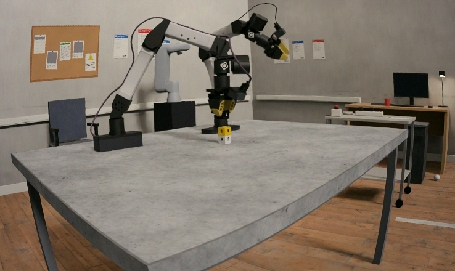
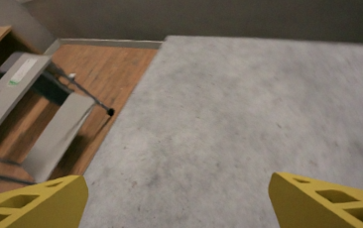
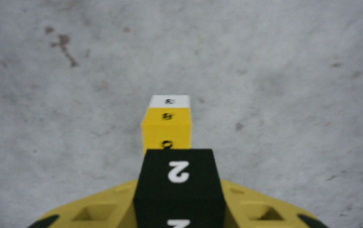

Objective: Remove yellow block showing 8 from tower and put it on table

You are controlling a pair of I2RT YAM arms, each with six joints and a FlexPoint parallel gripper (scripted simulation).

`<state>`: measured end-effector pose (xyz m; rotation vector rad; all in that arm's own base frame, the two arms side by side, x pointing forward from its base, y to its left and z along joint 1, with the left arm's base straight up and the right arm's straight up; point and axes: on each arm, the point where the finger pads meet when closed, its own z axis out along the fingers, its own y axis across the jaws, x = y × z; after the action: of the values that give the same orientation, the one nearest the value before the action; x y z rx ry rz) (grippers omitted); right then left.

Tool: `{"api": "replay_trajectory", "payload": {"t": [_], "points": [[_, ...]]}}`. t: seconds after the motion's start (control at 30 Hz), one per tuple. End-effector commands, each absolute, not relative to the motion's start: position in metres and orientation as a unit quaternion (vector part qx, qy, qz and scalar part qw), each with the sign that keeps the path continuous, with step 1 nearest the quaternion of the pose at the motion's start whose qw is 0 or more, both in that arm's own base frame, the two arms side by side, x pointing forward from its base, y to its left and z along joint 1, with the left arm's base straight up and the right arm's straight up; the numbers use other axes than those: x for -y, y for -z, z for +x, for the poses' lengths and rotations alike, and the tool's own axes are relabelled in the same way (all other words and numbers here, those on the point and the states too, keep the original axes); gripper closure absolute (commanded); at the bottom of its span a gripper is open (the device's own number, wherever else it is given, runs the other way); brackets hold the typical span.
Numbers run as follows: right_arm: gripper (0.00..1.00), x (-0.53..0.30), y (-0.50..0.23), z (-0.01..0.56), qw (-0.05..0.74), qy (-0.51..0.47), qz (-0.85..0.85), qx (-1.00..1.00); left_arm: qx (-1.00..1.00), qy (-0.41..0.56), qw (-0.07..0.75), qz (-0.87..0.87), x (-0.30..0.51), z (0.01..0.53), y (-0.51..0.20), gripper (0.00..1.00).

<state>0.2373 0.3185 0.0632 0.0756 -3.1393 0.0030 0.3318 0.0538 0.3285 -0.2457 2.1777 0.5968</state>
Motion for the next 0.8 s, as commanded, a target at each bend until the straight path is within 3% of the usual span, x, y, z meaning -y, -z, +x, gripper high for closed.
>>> {"api": "replay_trajectory", "payload": {"t": [0.0,0.4,0.77], "points": [[0.68,-0.303,-0.078,0.249,-0.018,0.013,0.034,0.999,-0.891,-0.220,0.397,-0.020,-0.027,0.347,-0.316,0.00],[0.68,-0.237,-0.079,0.264,-0.017,0.020,0.047,0.999,-0.907,-0.153,0.266,0.288,0.087,0.360,-0.232,0.00],[0.68,-0.154,-0.075,0.262,-0.018,0.014,0.048,0.999,-0.816,-0.065,0.124,0.561,0.207,0.308,-0.139,0.00]]}}
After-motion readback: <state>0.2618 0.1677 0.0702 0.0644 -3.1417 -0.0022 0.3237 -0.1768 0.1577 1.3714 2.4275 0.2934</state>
